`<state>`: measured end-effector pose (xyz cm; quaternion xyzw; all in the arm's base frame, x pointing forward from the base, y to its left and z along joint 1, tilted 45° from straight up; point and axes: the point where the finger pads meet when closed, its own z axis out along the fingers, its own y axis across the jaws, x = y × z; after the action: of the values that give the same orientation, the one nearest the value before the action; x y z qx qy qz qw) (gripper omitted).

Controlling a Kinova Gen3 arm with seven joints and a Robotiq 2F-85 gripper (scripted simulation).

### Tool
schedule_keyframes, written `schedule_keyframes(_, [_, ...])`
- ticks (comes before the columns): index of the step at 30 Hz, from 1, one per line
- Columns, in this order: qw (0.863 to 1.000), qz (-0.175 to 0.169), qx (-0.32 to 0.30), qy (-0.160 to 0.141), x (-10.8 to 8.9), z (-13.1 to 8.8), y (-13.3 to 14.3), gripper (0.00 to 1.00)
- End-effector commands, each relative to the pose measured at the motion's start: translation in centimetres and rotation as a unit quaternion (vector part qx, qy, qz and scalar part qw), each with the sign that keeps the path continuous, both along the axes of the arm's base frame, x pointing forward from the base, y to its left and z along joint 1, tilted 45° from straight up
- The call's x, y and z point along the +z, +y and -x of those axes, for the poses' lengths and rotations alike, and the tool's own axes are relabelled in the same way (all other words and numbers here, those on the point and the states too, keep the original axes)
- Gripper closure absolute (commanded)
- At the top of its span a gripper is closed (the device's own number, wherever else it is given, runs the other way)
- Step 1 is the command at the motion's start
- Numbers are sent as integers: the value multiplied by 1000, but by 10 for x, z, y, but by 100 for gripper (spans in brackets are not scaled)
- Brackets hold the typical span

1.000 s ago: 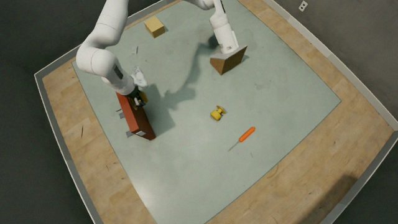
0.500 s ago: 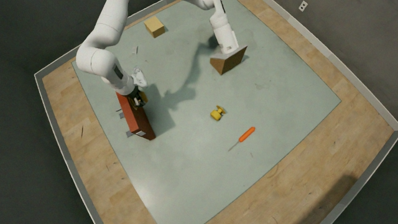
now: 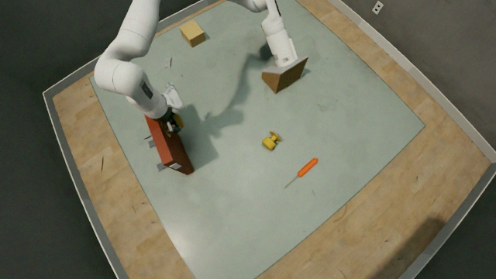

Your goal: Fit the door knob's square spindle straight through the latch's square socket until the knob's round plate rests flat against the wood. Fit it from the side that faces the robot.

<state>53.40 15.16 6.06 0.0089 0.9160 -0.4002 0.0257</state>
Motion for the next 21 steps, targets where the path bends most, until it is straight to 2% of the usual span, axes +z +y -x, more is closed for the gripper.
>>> schedule_keyframes(1, [1000,6,2,3,2,-1,-4,37])
schedule_keyframes(21, [1000,6,2,3,2,-3,-4,37])
